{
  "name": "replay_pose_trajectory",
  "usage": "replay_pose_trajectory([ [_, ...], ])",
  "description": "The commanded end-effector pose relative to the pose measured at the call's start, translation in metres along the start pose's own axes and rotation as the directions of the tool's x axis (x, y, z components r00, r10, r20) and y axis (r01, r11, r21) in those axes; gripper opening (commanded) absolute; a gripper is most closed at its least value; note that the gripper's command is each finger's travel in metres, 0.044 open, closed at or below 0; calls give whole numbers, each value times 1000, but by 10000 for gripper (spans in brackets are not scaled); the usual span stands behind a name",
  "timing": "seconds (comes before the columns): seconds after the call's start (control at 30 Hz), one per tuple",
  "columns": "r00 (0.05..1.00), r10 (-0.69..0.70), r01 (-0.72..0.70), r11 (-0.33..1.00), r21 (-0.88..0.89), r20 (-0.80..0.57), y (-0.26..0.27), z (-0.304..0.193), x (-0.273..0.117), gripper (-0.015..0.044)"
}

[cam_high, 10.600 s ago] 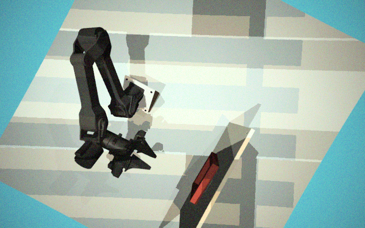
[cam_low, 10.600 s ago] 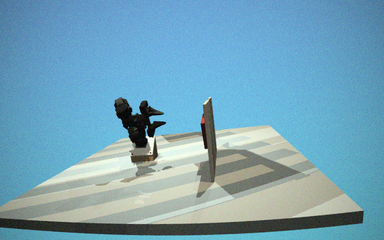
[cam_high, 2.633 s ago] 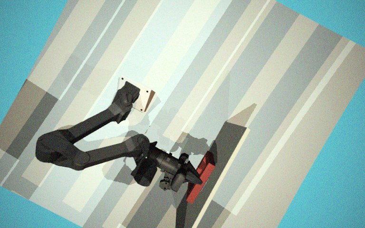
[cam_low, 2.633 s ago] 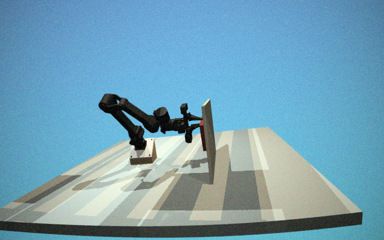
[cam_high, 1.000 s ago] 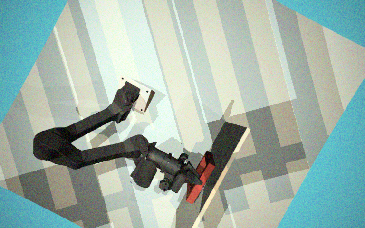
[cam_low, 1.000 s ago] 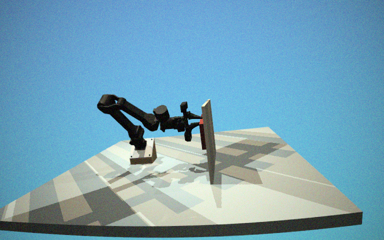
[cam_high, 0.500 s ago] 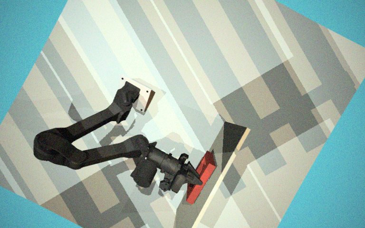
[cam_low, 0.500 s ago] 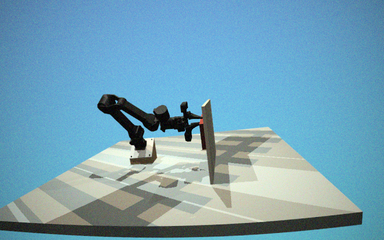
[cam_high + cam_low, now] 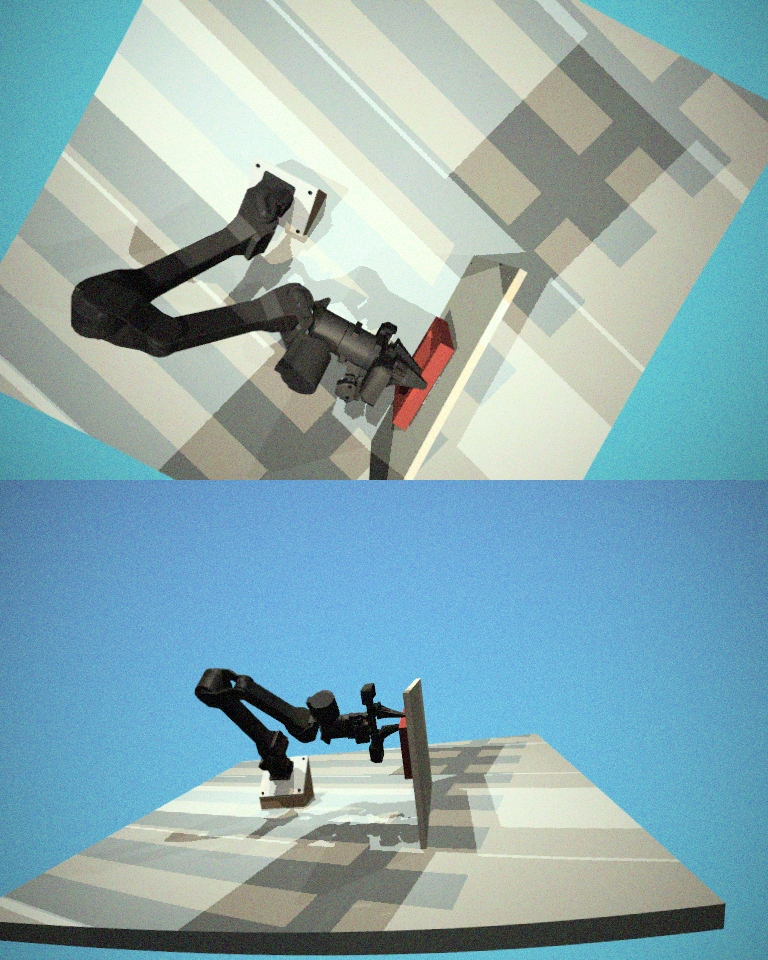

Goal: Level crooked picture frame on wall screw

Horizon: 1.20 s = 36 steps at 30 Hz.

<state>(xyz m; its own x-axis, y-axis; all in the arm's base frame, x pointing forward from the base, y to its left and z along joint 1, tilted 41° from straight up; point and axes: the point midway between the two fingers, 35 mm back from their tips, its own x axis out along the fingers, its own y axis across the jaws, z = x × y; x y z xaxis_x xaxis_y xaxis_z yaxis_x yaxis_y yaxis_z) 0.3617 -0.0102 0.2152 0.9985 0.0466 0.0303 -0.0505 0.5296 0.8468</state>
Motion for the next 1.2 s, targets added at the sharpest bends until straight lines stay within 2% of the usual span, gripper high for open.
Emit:
replay_pose_trajectory([
  [0.0, 1000, 7, -7, 1000, -6, 0, 1, -1, 0, 0],
  [1.17, 1000, 7, -7, 1000, -6, 0, 0, -6, 0, 0],
])
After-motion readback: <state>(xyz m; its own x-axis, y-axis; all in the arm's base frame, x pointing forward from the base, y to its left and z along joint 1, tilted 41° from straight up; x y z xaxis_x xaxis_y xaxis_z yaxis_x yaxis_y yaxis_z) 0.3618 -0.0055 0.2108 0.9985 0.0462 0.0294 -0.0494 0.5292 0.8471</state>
